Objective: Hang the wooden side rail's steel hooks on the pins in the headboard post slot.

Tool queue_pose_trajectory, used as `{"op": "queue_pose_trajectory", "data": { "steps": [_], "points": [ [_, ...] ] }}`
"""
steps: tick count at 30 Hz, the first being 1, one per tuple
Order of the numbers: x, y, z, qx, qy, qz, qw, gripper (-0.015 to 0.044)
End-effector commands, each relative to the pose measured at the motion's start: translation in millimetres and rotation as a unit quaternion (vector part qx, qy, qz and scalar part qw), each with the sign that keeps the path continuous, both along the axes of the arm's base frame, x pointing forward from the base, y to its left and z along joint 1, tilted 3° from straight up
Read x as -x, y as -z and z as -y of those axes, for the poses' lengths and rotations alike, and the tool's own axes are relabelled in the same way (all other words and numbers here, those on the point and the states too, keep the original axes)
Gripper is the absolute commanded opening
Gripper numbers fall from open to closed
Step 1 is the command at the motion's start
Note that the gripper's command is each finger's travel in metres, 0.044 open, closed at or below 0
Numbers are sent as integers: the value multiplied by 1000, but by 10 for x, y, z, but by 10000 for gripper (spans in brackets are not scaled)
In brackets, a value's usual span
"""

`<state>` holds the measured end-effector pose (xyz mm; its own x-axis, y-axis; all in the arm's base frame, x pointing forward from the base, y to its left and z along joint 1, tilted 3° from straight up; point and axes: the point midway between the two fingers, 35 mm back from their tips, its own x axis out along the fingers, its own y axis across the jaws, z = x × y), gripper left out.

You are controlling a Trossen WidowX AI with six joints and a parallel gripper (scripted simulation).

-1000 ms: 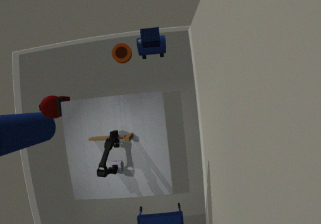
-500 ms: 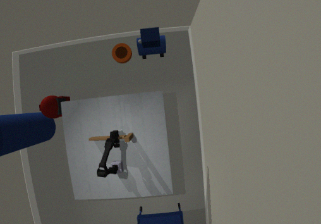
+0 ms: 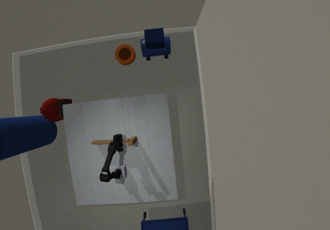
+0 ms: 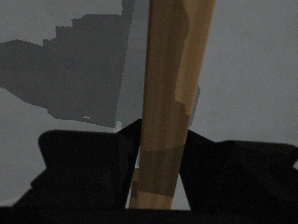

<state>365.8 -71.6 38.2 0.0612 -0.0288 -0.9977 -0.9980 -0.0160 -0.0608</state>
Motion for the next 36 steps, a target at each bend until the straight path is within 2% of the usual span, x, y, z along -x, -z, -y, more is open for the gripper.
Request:
{"op": "queue_pose_trajectory", "data": {
  "steps": [1, 36],
  "points": [
    [-13, -36, 12, 2, -2, 4, 1000, 0],
    [-31, -35, 46, 2, -2, 4, 1000, 0]
  ]
}}
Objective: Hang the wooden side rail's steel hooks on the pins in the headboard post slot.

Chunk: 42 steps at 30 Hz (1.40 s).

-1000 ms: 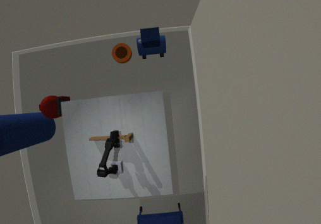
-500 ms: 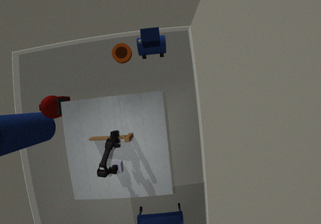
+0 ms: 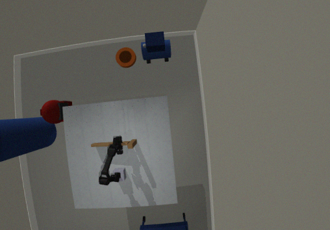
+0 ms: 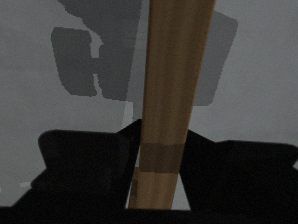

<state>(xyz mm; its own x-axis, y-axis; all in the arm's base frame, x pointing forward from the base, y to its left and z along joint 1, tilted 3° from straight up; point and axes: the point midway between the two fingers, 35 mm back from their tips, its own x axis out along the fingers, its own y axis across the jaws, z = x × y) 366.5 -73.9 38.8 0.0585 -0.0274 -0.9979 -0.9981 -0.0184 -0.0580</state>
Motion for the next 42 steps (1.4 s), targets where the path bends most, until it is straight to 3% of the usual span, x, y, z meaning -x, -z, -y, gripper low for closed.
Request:
{"op": "queue_pose_trajectory", "data": {
  "steps": [1, 42],
  "points": [
    [-23, -28, 24, 3, -1, 5, 1000, 0],
    [-28, -49, 64, 3, -1, 5, 1000, 0]
  ]
}}
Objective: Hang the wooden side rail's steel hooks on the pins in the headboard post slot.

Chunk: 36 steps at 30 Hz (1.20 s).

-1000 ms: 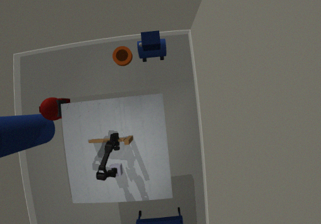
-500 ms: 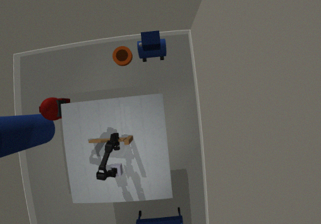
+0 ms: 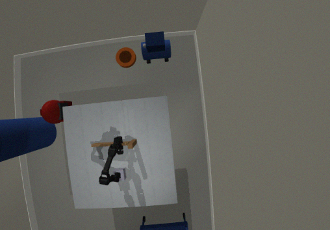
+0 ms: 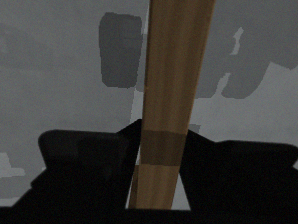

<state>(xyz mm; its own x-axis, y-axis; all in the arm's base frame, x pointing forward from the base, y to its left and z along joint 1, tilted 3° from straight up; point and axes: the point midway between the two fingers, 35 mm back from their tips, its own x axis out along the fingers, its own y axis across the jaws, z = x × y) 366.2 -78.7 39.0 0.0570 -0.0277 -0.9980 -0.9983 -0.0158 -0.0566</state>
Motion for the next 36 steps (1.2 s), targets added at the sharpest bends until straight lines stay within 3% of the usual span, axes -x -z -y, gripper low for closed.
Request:
{"op": "queue_pose_trajectory", "data": {
  "steps": [1, 36],
  "points": [
    [-32, -46, 18, 3, -2, 6, 1000, 0],
    [-9, -8, 60, 3, -2, 6, 1000, 0]
  ]
}}
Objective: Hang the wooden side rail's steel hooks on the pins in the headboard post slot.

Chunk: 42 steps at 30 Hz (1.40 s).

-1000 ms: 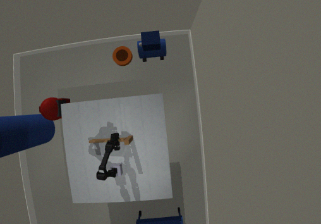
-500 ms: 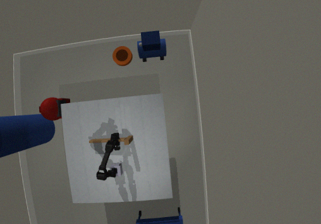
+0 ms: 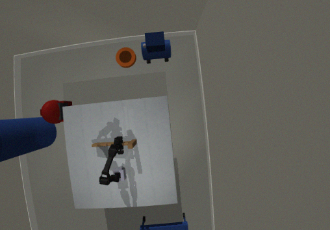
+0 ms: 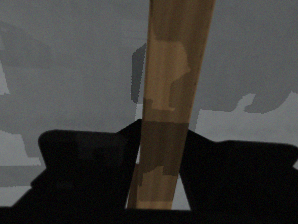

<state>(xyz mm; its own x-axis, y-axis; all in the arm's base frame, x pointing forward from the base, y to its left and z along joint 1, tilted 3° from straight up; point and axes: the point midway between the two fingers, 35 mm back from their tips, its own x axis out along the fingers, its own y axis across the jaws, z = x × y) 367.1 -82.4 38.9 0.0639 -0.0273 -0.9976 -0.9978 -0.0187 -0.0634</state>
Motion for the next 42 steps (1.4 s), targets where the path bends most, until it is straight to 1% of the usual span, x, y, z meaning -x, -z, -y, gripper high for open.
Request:
{"op": "queue_pose_trajectory", "data": {
  "steps": [1, 42],
  "points": [
    [1, -11, 24, 3, 0, 2, 1000, 0],
    [-21, -34, 59, 3, 0, 2, 1000, 0]
  ]
}}
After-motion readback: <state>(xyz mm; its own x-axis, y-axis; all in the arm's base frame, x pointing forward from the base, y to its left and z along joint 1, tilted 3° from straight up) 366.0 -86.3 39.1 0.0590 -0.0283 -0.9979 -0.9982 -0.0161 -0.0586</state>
